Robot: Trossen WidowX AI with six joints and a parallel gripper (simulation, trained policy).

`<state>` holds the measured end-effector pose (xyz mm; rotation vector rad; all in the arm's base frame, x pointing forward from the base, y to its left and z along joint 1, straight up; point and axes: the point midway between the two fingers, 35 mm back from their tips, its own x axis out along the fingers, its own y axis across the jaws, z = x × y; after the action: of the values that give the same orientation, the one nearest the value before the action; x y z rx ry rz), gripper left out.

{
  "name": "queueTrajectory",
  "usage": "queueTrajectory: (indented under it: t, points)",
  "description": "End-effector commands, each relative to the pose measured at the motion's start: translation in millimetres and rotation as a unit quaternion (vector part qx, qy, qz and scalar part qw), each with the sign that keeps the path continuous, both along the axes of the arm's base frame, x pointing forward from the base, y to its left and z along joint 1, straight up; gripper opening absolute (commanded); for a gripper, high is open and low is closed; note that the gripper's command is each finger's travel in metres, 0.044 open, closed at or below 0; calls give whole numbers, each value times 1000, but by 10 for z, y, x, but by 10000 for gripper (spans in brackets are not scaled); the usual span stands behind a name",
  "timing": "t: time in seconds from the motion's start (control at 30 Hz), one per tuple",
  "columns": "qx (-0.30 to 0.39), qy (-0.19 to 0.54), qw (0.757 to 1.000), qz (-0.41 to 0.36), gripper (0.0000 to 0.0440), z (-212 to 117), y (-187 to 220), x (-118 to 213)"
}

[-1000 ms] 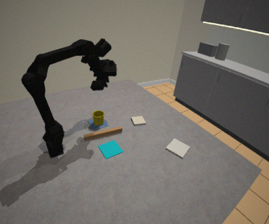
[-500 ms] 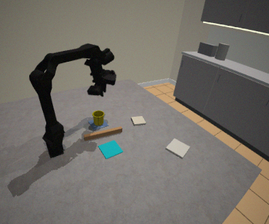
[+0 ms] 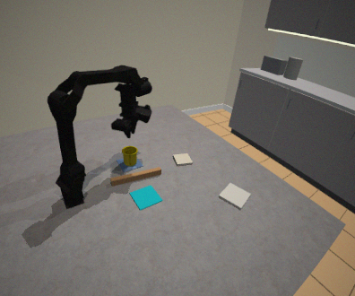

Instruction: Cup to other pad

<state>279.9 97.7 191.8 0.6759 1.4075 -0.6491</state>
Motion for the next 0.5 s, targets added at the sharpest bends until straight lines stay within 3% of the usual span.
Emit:
queueTrajectory:
  t: [0.0, 0.47]
  points:
    - [-16, 28, 999, -8, 176, -111, -19, -53]
    - [-53, 77, 995, -33, 191, -500, -36, -145]
